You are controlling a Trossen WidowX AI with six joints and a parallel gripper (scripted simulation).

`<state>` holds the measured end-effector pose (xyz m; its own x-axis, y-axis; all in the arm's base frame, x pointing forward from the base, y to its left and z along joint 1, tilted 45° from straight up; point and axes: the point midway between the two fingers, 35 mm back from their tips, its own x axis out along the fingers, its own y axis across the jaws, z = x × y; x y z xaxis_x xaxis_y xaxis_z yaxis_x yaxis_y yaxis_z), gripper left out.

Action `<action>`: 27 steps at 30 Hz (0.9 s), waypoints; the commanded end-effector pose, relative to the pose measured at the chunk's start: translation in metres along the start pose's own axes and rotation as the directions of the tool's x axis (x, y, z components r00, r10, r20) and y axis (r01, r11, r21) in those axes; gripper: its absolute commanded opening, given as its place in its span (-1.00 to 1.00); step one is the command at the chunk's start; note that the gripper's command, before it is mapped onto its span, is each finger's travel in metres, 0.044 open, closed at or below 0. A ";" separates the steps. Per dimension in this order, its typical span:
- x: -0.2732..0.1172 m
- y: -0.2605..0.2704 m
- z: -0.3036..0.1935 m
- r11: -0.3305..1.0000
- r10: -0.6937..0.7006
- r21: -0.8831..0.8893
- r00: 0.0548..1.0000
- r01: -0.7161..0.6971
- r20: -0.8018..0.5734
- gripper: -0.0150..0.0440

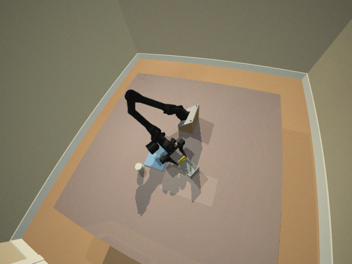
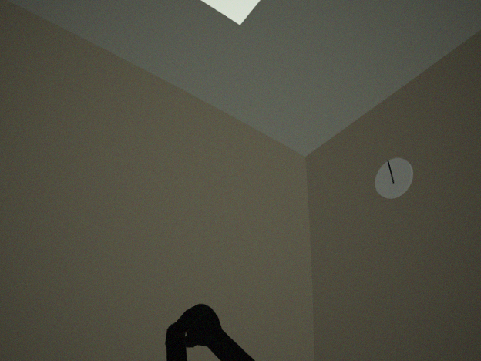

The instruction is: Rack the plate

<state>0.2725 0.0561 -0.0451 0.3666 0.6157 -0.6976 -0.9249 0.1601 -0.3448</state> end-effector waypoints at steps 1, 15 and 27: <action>0.002 0.003 -0.012 1.000 0.000 0.002 1.000 0.000 0.002 -0.49; 0.001 0.003 -0.008 1.000 0.004 0.008 1.000 -0.004 -0.004 -0.49; 0.001 0.003 -0.008 1.000 0.003 0.004 1.000 -0.003 -0.002 0.58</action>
<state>0.2710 0.0512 -0.0515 0.3644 0.6143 -0.6999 -0.9262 0.1612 -0.3407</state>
